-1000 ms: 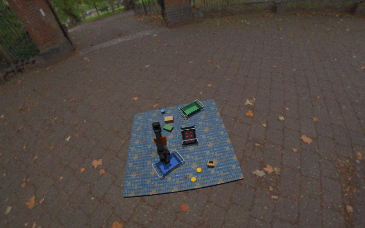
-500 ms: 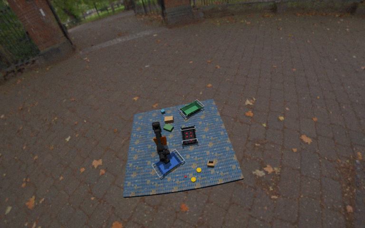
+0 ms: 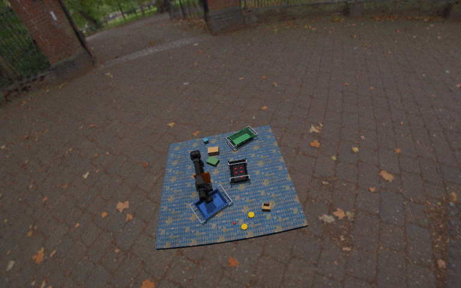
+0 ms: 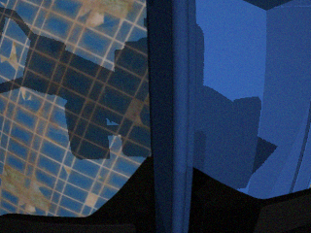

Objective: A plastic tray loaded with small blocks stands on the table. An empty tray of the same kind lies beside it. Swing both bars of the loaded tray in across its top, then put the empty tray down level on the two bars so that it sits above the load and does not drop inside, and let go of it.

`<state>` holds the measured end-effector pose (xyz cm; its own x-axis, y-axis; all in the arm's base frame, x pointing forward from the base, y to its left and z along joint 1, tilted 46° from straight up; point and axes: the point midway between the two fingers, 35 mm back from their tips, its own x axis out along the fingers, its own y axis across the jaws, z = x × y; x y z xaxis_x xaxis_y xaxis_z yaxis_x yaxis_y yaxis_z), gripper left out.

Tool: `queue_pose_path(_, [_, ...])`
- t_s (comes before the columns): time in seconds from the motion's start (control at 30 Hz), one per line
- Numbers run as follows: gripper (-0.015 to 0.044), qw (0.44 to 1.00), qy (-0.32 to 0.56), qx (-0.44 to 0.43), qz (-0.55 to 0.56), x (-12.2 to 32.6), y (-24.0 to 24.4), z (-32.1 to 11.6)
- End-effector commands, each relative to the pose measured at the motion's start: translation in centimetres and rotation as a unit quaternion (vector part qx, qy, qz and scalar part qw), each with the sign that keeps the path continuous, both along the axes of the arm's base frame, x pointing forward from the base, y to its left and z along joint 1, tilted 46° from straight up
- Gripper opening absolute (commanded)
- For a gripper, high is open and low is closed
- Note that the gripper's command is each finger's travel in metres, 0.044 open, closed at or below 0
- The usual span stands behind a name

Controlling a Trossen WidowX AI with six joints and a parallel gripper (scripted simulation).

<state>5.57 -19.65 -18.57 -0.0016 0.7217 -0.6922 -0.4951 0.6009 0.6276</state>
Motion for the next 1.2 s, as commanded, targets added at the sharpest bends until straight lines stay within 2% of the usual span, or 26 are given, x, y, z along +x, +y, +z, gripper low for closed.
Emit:
queue_pose_path(0.0, [0.0,1.0,-0.004,-0.015,0.001,0.1,-1.2,0.3])
queue_pose_path(0.33, [0.0,1.0,-0.004,-0.015,0.001,0.2,-1.8,0.4])
queue_pose_path(1.17, [0.0,1.0,-0.004,-0.017,0.001,1.1,-10.4,2.9])
